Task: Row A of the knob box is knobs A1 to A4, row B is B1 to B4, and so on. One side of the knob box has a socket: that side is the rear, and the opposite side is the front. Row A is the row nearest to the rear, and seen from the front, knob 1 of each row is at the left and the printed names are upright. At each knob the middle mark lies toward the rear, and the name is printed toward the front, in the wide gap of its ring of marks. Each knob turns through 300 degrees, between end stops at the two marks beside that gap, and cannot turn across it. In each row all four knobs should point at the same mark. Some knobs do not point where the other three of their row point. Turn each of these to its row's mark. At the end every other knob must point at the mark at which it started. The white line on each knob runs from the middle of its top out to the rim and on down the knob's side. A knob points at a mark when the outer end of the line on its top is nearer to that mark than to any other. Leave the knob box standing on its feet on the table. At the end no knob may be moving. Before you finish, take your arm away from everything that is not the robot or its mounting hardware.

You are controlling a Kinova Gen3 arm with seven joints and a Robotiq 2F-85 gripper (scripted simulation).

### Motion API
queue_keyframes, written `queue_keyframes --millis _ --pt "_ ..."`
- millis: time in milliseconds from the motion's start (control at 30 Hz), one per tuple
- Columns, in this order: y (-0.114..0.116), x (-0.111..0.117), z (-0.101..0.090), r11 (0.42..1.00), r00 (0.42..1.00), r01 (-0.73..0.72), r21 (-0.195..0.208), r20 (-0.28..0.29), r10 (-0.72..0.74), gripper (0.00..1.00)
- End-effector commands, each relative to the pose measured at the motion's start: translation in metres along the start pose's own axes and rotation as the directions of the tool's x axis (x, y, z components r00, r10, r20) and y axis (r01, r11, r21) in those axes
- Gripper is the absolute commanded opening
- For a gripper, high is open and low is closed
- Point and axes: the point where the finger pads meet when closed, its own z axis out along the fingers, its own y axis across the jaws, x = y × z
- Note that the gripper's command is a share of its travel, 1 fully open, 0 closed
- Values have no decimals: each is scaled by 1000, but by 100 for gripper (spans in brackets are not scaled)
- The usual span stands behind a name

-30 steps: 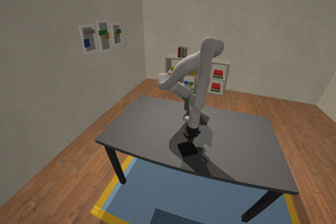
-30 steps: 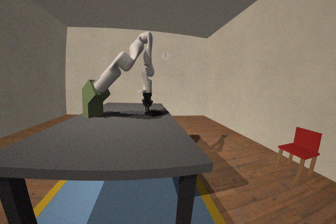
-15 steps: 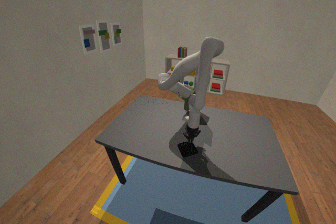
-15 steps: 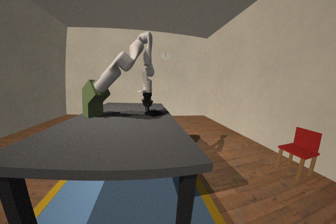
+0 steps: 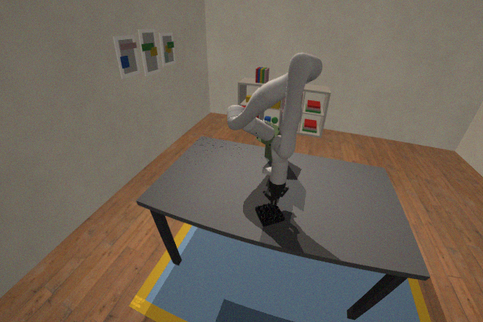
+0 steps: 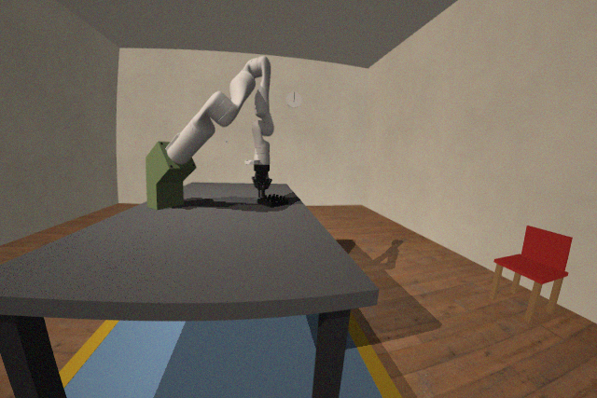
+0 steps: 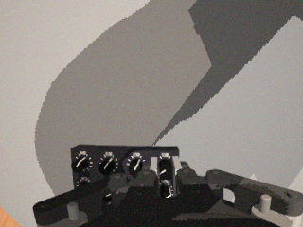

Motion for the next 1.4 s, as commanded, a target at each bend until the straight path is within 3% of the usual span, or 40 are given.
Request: queue_keyframes --millis 0,33,67,833,1367 --pt "0 0 0 1000 1000 0 -1 1 0 8" --pt "0 0 0 1000 1000 0 -1 1 0 8" --pt "0 0 0 1000 1000 0 -1 1 0 19" --pt "0 0 -2 1000 1000 0 -1 1 0 19" --pt "0 0 -34 1000 1000 0 -1 1 0 19"
